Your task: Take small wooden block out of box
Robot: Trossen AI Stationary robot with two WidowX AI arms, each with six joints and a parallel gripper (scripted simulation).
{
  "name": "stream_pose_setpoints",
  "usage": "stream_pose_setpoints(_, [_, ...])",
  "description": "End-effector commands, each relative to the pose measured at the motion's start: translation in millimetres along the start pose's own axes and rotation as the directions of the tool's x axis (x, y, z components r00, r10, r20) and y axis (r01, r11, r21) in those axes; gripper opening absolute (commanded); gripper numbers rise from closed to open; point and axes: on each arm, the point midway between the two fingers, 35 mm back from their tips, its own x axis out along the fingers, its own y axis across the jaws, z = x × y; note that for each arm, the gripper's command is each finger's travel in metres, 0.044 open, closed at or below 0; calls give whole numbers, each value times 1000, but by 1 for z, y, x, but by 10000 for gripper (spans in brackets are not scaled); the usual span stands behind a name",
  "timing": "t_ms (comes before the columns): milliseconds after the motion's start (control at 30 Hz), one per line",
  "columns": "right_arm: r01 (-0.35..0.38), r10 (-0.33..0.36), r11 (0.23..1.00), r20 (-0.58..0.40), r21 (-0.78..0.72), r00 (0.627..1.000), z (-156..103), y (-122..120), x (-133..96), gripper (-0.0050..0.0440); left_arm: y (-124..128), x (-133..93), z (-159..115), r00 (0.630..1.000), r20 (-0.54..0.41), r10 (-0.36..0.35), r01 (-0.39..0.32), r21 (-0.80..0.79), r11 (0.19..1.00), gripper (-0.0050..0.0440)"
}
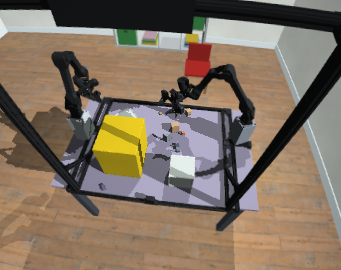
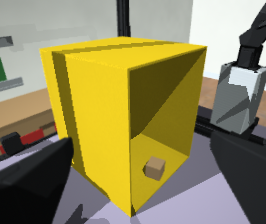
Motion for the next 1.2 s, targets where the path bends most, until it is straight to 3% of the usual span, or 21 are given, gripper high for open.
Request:
stream_pose_setpoints(0, [-6, 6, 1000, 1, 8, 1000, -1, 1, 0, 400, -1, 0, 1, 1000, 4, 0, 0, 4, 1000, 400])
stream_pose_setpoints(867, [-4, 4, 1000, -3, 13, 1000, -3, 2, 2, 400, 1, 0, 1, 1000, -3, -1, 1, -8, 1000, 400])
stream_pose_setpoints(1000, [39, -31, 994, -79, 100, 996, -24, 37, 24, 400, 28, 5, 8, 991, -132, -35, 9, -189, 982, 400])
stream_pose_setpoints(1167, [71, -52, 987, -134, 146, 990, -38, 60, 34, 400, 47, 12, 12, 976, -212, -51, -20, -321, 947, 400])
